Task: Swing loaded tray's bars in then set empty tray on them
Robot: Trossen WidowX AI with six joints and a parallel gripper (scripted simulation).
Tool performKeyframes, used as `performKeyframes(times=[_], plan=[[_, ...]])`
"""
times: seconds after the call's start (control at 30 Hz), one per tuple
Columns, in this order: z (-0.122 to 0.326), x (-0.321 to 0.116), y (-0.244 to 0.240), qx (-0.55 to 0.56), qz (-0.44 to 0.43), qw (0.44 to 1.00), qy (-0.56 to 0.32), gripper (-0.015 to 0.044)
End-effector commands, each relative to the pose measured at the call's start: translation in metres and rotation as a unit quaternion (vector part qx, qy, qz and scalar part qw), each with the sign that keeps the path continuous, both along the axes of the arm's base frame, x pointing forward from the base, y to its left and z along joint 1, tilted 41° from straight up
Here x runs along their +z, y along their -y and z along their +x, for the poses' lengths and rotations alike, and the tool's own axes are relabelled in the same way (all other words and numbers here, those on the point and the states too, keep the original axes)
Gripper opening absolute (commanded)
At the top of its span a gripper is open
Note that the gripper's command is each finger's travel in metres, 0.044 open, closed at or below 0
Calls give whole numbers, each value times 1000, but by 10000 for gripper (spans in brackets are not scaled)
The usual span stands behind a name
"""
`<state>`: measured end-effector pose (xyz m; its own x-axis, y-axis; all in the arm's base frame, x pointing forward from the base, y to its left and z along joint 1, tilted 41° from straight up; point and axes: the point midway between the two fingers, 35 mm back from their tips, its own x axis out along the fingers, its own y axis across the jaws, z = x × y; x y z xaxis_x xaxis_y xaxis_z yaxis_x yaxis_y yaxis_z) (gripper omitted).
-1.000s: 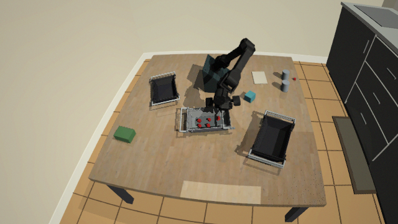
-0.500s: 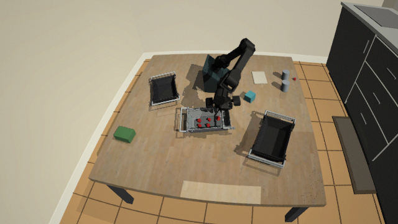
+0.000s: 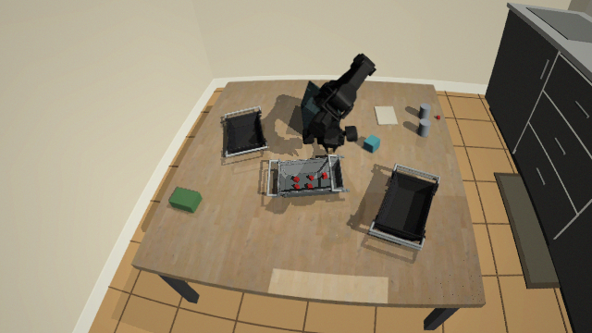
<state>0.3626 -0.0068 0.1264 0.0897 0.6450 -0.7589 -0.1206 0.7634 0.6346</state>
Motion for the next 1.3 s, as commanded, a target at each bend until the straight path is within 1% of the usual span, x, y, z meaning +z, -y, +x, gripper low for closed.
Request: performKeyframes(times=[0.0, 0.03, 0.07, 0.1, 0.23, 0.37, 0.53, 0.6, 0.97, 1.27], plan=[[-11, 38, 31, -4, 0, 1000, -1, 87], [-13, 44, 36, -5, 1, 1000, -1, 87], [-3, 19, 20, -5, 0, 1000, 1, 87], [1, 13, 24, -5, 0, 1000, 2, 87], [25, -41, 58, 0, -3, 1000, 4, 87], [39, -104, 91, 5, -5, 1000, 6, 87], [39, -190, 128, 12, -5, 1000, 9, 87], [36, -213, 136, 14, -5, 1000, 10, 87], [36, -219, 135, 15, -5, 1000, 10, 87], [40, -255, 104, 15, -4, 1000, 11, 87]])
